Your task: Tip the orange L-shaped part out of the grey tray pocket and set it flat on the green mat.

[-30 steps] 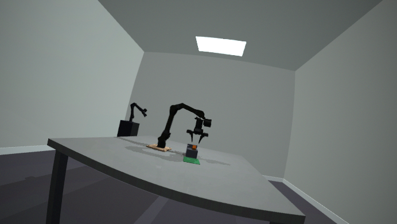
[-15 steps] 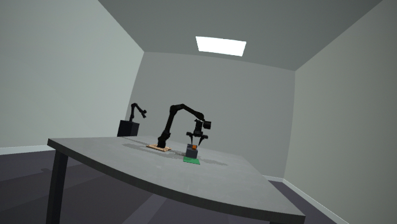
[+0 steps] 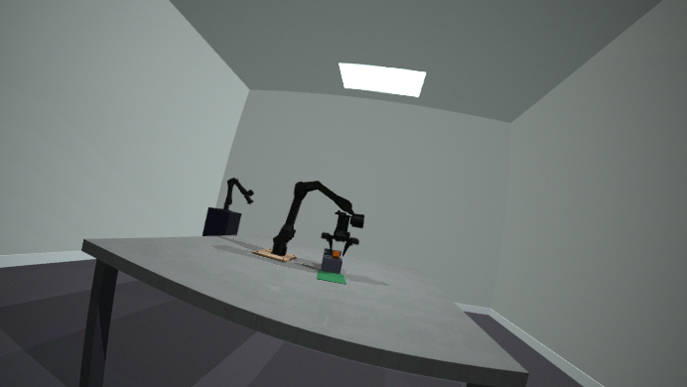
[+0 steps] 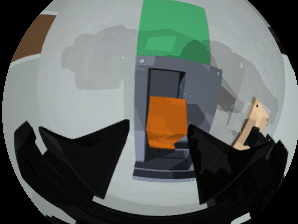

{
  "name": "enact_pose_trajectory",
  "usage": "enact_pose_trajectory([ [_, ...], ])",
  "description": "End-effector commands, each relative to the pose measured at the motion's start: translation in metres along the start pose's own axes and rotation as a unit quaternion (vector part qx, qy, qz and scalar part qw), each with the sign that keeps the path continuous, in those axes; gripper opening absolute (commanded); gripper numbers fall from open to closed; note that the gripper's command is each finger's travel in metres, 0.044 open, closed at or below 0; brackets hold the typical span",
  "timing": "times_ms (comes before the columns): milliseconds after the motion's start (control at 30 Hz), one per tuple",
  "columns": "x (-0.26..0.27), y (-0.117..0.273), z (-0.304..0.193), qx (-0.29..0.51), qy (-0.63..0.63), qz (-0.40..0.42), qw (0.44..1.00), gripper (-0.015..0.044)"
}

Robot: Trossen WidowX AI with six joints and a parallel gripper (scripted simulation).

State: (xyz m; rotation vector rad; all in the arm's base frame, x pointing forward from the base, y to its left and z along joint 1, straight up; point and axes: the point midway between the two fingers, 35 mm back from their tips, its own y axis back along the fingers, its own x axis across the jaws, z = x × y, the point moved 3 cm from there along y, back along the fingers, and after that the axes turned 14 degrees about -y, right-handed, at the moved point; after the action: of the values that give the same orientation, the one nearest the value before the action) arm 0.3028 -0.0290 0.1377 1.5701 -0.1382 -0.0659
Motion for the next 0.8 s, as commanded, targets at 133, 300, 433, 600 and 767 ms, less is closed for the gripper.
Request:
enact_pose_trajectory([
  [133,-0.0025,-0.0095,0.0006,-0.002,-0.002,-0.007,1.0,0.028],
  [300,-0.0008,-0.0057,0.0,0.0,0.0,-0.002,1.0,0.0201],
  [433,-0.0008,-0.0057,0.0,0.0,0.0,-0.002,1.0,0.0175],
  [600,-0.0008,-0.0057,0.0,0.0,0.0,-0.002,1.0,0.0141],
  [767,-0.0008,-0.0057,0.0,0.0,0.0,-0.002,1.0,0.0108],
])
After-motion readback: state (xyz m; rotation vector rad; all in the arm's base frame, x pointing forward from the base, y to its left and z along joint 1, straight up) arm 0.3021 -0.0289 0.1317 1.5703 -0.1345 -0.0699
